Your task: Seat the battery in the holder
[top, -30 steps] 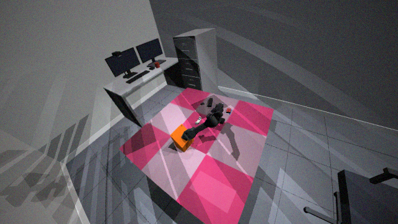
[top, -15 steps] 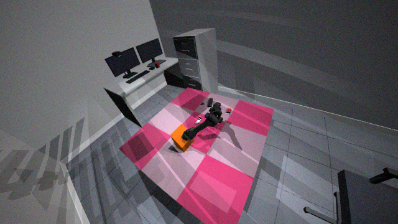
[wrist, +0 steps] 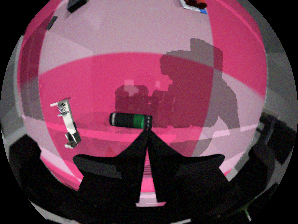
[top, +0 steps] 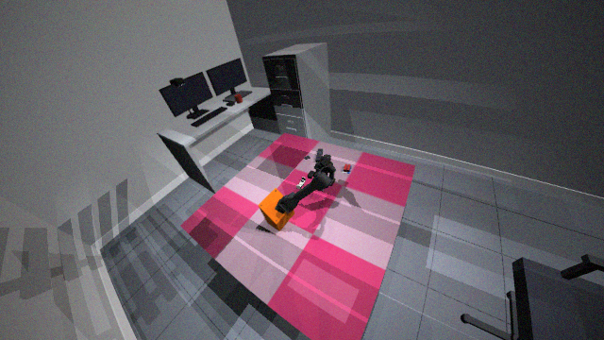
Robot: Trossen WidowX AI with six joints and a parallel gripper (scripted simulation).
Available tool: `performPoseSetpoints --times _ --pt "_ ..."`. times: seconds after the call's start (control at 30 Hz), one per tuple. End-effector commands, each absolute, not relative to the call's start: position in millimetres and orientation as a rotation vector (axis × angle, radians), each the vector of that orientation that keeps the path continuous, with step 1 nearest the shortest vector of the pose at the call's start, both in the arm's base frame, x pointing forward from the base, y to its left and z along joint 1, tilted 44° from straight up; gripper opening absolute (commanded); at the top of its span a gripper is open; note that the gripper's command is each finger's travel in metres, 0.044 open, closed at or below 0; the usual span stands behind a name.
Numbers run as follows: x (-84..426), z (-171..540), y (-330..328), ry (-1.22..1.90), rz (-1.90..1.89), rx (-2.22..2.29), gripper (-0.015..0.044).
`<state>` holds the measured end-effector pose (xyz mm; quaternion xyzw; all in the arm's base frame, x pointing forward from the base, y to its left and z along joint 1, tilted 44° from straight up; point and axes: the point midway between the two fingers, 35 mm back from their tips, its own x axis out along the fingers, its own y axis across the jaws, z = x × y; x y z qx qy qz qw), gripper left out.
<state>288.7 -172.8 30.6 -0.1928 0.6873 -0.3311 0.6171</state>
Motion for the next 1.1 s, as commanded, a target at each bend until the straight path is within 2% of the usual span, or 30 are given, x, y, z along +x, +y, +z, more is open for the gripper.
performPoseSetpoints --times 0.0,0.33,0.73,0.83,1.0,1.07 --pt "288 29 -172 1.583 -0.763 -0.442 0.0" --pt "302 85 -119 1.584 -0.76 -0.439 0.0" --pt "301 85 -119 1.584 -0.758 -0.446 0.0" --pt "301 79 -122 1.641 -0.654 -0.543 0.0079" --pt "300 60 -130 1.799 -0.269 -0.87 0.021" --pt "300 53 -134 1.844 -0.105 -0.999 0.0232"
